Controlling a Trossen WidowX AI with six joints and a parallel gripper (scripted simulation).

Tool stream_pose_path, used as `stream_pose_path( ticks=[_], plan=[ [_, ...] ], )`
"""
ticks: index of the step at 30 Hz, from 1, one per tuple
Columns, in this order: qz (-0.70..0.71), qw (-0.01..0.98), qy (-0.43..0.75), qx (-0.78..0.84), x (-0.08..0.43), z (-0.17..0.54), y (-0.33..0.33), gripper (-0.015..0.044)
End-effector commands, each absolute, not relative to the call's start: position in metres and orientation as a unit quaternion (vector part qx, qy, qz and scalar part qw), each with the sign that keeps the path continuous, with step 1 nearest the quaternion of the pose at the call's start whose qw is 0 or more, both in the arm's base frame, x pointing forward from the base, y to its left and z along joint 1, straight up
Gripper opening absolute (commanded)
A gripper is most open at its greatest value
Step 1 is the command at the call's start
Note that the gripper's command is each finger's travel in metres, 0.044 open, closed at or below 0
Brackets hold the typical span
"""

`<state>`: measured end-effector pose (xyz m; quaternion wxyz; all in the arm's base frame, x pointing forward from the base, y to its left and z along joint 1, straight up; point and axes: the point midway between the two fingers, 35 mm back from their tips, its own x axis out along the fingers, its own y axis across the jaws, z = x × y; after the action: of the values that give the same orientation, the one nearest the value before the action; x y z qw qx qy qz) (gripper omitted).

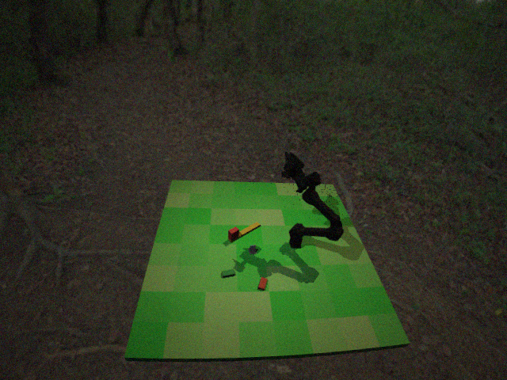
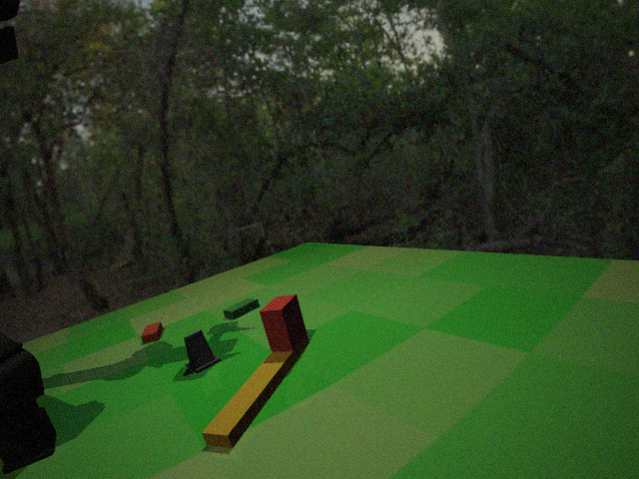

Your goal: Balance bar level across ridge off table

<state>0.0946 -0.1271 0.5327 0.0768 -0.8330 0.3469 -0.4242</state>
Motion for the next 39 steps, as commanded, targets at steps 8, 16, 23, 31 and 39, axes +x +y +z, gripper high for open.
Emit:
stream_pose_path(
  ticks=[8, 16, 23, 31, 39],
  plan=[
    [-0.416, 0.175, 0.312, -0.836, 0.115, 0.525, -0.139, 0.0315],
    [-0.401, 0.295, 0.273, -0.823, 0.139, 0.513, -0.151, 0.0315],
    [-0.385, 0.398, 0.245, -0.796, 0.160, 0.502, -0.161, 0.0315],
    [-0.363, 0.510, 0.220, -0.748, 0.182, 0.487, -0.169, 0.0315],
    [-0.341, 0.614, 0.203, -0.682, 0.204, 0.471, -0.176, 0.0315]
  ],
)
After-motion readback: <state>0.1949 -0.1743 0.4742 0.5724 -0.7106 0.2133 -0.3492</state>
